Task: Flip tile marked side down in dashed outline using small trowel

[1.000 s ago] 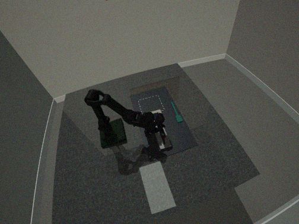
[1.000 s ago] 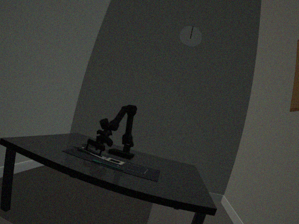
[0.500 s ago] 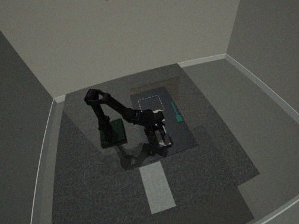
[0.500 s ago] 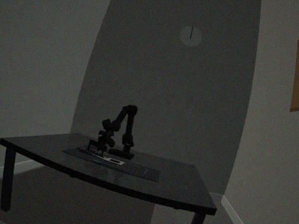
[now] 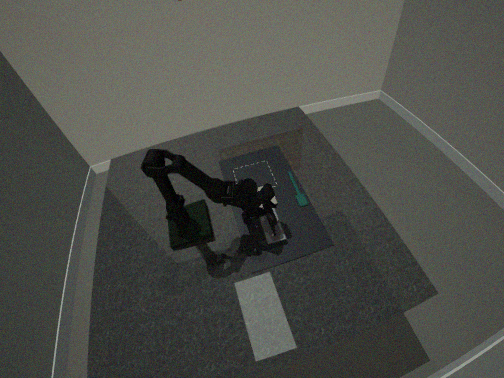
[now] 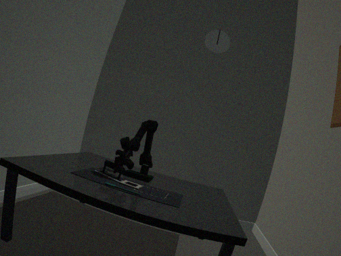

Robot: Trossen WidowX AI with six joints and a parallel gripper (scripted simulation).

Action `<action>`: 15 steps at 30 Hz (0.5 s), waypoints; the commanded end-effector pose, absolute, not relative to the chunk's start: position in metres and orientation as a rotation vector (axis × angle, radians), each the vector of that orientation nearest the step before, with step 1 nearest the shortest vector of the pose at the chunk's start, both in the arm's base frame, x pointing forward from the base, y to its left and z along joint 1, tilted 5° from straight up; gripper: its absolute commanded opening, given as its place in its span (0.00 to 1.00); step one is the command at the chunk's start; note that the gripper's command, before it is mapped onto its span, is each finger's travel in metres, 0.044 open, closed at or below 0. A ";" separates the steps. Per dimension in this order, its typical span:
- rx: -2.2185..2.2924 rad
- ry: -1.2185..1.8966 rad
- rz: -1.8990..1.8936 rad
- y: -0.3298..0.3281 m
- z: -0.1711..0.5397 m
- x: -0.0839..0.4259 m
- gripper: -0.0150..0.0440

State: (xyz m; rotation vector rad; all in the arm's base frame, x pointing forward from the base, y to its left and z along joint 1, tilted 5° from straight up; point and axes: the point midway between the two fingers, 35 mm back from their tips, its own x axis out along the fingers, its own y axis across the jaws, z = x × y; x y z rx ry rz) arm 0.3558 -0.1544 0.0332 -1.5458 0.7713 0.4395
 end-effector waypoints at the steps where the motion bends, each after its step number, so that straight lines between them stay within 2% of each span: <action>1: -1.546 0.749 0.457 -0.140 0.032 0.358 0.25; 15: -1.493 0.725 0.464 -0.137 0.039 0.359 0.25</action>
